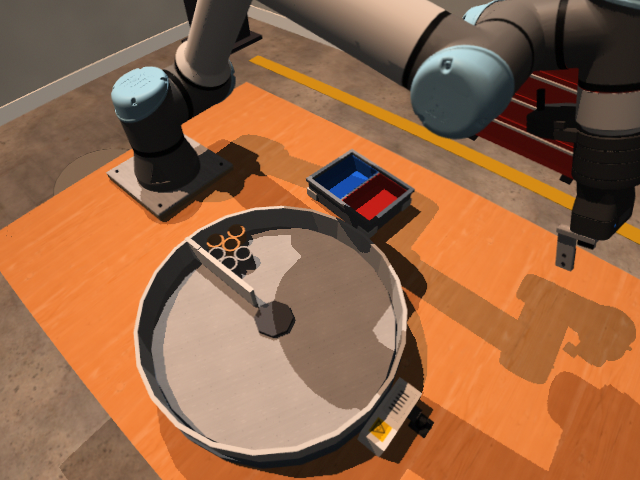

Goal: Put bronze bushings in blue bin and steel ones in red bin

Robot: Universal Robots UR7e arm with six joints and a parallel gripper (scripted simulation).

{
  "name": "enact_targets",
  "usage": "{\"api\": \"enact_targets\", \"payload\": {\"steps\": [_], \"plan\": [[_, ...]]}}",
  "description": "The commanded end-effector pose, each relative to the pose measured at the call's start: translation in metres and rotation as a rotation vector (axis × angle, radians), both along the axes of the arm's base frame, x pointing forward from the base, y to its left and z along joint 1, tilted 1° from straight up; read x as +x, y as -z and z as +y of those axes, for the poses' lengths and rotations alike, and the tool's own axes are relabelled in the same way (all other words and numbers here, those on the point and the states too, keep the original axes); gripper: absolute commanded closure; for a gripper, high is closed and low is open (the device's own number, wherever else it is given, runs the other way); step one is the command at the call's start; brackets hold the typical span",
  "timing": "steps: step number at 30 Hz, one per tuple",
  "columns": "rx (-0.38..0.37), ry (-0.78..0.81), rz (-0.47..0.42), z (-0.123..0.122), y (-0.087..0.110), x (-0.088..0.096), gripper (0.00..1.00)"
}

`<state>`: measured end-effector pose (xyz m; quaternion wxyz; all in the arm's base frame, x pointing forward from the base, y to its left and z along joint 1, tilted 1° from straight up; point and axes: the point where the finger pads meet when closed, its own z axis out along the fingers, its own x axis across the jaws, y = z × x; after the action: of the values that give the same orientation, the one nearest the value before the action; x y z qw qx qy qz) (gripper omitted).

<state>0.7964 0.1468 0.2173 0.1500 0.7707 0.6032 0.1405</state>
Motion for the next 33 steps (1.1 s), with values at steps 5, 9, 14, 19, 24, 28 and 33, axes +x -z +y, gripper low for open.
{"api": "enact_targets", "payload": {"steps": [5,9,14,19,24,28,33], "plan": [[0.000,0.000,-0.002,0.000,-0.001,0.000,0.00],[0.000,0.000,-0.002,0.000,-0.001,0.000,0.00],[0.000,0.000,-0.002,0.000,-0.001,0.000,0.00],[0.000,0.000,-0.002,-0.015,-0.024,-0.050,0.00],[0.000,0.000,-0.002,-0.018,-0.029,-0.061,0.00],[0.000,0.000,-0.002,-0.028,-0.043,-0.092,0.00],[0.000,0.000,-0.002,-0.031,-0.048,-0.102,0.00]]}}
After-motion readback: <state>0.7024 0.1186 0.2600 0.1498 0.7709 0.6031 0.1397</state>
